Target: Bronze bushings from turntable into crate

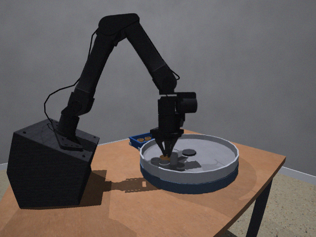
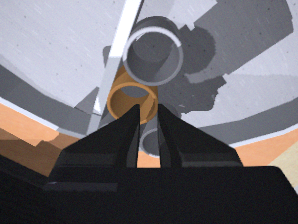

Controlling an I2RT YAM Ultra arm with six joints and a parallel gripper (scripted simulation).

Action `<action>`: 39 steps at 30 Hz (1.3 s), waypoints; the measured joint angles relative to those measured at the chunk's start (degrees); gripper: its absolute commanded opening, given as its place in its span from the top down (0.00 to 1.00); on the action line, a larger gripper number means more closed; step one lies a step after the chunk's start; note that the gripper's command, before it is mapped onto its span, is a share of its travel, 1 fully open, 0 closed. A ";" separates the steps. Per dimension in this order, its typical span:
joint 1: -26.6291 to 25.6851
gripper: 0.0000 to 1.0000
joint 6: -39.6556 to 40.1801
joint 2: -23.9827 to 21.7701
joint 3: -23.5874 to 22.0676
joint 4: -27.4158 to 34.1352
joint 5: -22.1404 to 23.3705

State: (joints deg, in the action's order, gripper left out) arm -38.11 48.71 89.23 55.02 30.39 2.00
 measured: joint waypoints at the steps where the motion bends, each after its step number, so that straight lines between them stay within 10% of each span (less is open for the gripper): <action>1: 0.00 0.85 0.00 0.00 0.00 0.00 0.00; 39: 0.00 0.85 0.00 0.42 1.20 0.55 0.00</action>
State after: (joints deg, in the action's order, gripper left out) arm -38.11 48.71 89.65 56.23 30.94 2.00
